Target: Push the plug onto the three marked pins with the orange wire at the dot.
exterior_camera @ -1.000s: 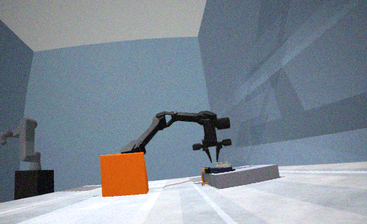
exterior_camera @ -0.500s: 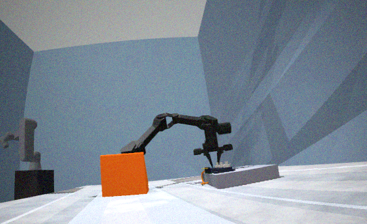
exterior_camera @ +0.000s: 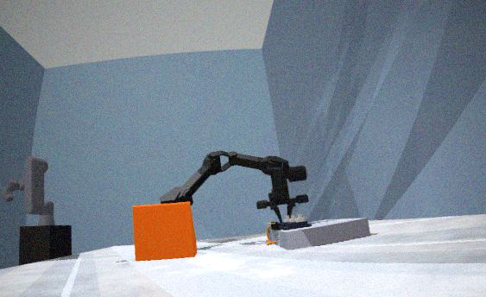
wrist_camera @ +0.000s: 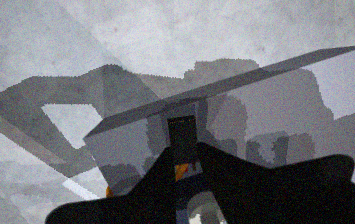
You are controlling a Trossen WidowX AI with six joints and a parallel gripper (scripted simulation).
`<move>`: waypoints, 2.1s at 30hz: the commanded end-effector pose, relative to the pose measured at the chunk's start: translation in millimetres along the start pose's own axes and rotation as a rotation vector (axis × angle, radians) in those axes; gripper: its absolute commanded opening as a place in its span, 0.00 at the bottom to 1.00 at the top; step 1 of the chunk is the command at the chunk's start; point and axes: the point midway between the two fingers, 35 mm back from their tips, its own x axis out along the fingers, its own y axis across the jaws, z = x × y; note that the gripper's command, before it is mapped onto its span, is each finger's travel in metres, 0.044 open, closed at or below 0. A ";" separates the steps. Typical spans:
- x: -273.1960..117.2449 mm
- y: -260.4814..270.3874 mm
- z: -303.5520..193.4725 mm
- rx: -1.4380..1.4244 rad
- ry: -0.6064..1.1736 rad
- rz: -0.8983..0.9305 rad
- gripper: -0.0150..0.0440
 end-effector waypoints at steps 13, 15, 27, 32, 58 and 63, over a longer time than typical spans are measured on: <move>-53.3 -0.4 -0.3 0.004 0.000 0.001 0.25; -57.4 0.0 -0.3 0.004 0.000 0.001 0.25; -62.9 22.6 -33.6 0.330 0.009 -0.003 0.25; -64.5 36.7 -50.3 0.505 0.012 -0.004 0.25; -57.2 125.3 -117.0 1.385 0.009 0.002 0.25; -48.1 125.5 -117.5 1.390 0.009 0.001 0.25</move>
